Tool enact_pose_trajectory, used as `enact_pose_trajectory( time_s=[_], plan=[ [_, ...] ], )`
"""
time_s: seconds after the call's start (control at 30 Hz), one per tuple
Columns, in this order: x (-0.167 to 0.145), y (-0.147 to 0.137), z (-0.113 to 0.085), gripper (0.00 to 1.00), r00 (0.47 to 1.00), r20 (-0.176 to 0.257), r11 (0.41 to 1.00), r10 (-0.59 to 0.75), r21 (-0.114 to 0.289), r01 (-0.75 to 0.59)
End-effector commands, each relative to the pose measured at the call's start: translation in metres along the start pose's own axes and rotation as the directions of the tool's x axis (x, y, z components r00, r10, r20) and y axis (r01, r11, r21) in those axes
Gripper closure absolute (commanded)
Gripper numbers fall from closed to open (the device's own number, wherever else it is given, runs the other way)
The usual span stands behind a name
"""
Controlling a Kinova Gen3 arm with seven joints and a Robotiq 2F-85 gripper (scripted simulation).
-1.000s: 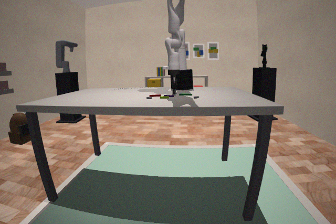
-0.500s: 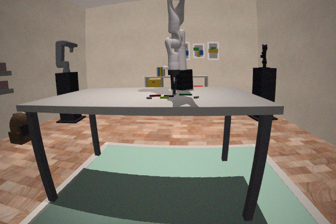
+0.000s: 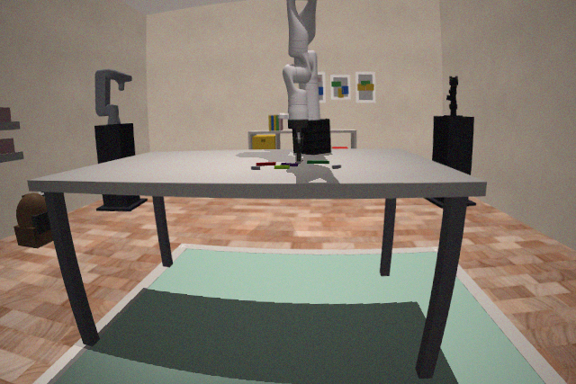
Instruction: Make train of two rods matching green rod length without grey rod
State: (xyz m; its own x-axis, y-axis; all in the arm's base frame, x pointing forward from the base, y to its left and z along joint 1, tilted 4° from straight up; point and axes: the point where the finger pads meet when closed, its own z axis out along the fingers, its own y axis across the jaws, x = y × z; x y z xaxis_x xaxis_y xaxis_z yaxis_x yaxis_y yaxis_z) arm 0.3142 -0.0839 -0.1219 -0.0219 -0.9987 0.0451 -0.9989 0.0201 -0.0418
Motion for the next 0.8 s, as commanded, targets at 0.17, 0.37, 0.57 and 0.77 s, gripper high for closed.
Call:
enact_pose_trajectory(
  time_s=[0.17, 0.37, 0.57, 0.77],
  plan=[
    [0.0, 0.0, 0.0, 0.95, 1.0, 0.0, 1.0, 0.0, 0.001, 0.0],
    [0.0, 0.0, 0.0, 0.95, 1.0, 0.0, 1.0, 0.0, 0.001, 0.0],
    [0.0, 0.0, -0.001, 0.95, 1.0, 0.0, 1.0, 0.0, 0.001, 0.0],
    [0.0, 0.0, -0.013, 0.95, 1.0, 0.0, 1.0, 0.0, 0.001, 0.0]
  ],
)
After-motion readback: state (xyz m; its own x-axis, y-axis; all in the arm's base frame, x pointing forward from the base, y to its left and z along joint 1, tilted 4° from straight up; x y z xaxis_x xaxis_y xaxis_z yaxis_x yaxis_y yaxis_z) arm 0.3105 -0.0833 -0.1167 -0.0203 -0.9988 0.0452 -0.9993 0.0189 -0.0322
